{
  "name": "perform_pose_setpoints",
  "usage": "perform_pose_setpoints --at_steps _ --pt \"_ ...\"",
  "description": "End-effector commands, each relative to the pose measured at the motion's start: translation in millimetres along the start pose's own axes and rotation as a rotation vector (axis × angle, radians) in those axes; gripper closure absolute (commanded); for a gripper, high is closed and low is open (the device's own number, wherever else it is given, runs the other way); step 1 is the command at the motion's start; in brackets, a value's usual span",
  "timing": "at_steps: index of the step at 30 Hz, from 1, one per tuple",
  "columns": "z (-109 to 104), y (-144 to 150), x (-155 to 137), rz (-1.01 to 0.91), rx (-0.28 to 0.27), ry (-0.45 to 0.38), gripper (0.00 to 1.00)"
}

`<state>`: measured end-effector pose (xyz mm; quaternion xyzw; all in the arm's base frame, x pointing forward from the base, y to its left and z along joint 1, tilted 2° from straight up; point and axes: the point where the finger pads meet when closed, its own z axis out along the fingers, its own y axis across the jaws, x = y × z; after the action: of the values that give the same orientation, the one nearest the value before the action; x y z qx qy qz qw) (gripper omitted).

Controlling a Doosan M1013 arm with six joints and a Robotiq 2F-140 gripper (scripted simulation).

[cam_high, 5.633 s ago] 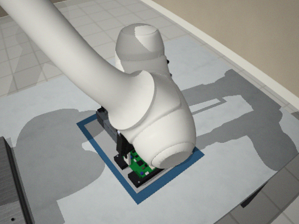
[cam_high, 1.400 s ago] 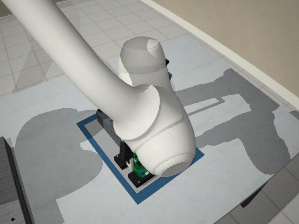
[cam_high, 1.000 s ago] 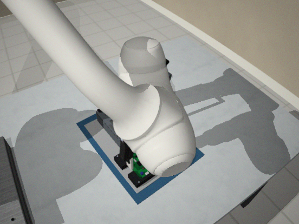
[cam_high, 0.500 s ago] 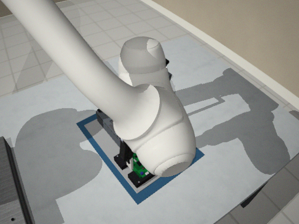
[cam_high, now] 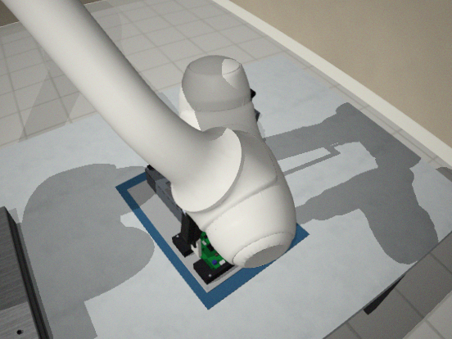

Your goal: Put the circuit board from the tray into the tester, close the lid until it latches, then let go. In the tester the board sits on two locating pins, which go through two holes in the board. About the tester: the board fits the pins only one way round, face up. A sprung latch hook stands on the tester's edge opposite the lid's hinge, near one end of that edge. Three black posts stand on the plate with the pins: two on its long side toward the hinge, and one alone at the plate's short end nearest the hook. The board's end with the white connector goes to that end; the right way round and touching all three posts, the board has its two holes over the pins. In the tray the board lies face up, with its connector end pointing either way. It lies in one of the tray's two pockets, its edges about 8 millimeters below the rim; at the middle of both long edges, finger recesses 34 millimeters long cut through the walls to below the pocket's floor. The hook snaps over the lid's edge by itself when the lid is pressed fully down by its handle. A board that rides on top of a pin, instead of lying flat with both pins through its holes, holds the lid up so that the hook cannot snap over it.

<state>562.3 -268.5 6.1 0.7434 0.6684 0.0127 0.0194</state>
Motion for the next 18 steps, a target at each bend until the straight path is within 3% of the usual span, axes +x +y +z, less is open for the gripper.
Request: perform_pose_setpoints --at_steps 1,18 --pt "3.4 -3.5 2.0 -0.005 0.005 -0.002 0.42" --pt "5.0 -5.5 3.0 -0.005 0.005 -0.002 0.42"
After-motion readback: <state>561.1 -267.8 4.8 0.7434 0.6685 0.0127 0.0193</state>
